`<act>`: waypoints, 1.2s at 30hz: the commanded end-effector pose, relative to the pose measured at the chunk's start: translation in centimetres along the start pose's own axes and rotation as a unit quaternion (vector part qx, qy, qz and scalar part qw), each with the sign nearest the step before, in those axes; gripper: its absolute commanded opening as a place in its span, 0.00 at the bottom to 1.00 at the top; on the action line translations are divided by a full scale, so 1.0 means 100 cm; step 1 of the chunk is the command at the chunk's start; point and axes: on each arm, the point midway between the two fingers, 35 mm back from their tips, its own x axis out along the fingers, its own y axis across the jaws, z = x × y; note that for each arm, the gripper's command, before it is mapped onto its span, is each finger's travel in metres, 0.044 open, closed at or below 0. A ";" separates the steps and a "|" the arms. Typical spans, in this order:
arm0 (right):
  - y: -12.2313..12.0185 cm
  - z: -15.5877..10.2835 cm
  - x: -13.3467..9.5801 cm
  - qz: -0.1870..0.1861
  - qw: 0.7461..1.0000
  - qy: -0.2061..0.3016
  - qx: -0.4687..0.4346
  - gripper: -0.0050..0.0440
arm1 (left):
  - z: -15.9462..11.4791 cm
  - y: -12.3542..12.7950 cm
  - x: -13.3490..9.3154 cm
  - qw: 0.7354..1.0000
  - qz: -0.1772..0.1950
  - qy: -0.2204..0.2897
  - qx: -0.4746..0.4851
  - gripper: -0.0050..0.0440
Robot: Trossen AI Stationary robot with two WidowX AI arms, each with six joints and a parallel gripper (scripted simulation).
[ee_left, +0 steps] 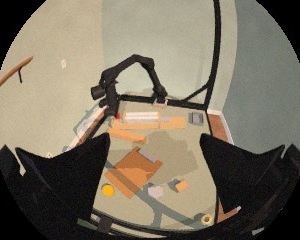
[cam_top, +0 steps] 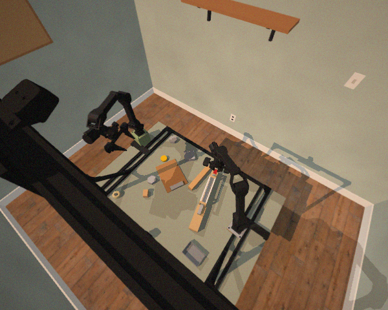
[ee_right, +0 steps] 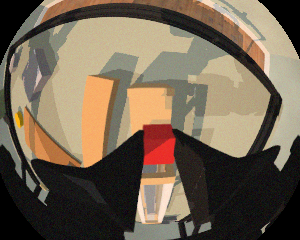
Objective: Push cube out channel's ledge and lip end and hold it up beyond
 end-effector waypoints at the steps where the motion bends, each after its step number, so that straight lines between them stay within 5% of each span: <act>1: -0.019 0.000 -0.002 0.004 1.000 -0.003 0.003 0.22 | 0.000 0.000 0.000 1.000 0.000 0.000 -0.001 0.92; 8: -0.048 -0.004 0.004 0.004 1.000 -0.003 0.003 0.22 | 0.000 0.000 0.000 1.000 0.000 0.000 -0.001 0.92; 13: -0.048 -0.004 0.000 0.004 1.000 -0.003 0.003 0.22 | 0.000 0.000 0.000 1.000 0.000 0.000 -0.001 0.92; 19: -0.048 -0.004 -0.034 0.004 1.000 -0.003 0.003 0.22 | 0.000 0.000 0.000 1.000 0.000 0.000 -0.001 0.92; 36: -0.048 -0.004 -0.035 0.004 1.000 -0.003 0.003 0.22 | 0.000 0.000 0.000 1.000 0.000 0.000 -0.001 0.92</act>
